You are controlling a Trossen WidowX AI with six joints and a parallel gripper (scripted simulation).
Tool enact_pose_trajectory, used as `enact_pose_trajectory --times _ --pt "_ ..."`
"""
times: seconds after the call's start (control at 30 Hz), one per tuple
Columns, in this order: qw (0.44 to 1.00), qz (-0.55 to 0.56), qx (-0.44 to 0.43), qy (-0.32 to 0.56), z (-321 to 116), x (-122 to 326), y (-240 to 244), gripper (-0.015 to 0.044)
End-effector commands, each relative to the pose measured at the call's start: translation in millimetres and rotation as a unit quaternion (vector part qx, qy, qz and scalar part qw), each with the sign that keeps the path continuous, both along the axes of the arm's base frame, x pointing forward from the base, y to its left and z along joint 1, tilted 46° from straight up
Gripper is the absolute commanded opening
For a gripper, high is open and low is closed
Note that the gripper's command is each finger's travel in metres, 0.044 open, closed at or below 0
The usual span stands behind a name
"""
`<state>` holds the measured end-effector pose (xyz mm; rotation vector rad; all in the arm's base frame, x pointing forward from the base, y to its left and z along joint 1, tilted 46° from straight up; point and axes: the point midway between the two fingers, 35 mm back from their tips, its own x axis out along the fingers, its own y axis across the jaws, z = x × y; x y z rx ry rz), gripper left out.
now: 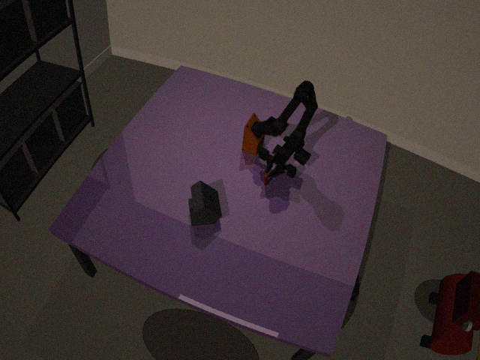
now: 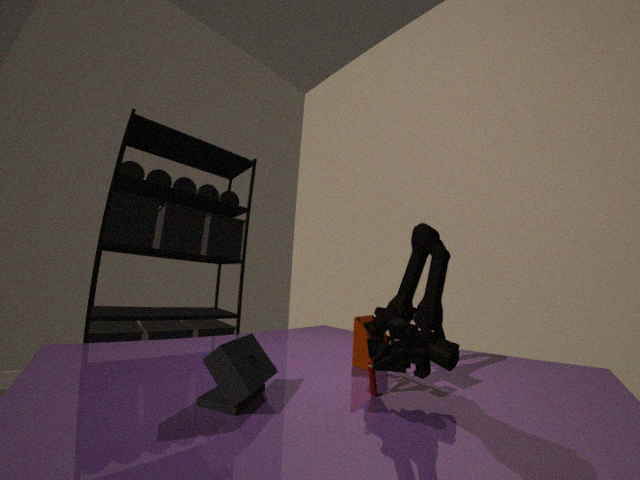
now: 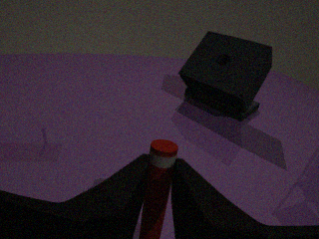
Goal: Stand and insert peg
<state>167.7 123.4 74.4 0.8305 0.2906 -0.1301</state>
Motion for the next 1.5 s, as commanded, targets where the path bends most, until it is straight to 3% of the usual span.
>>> enact_pose_trajectory --times 0.0,1.47 --pt "1.0 0.0 0.0 0.0 -1.2 -0.1 1.3 0.0051" --pt "1.0 -0.01 -0.013 -0.012 -8.0 -6.3 3.2 0.0051"
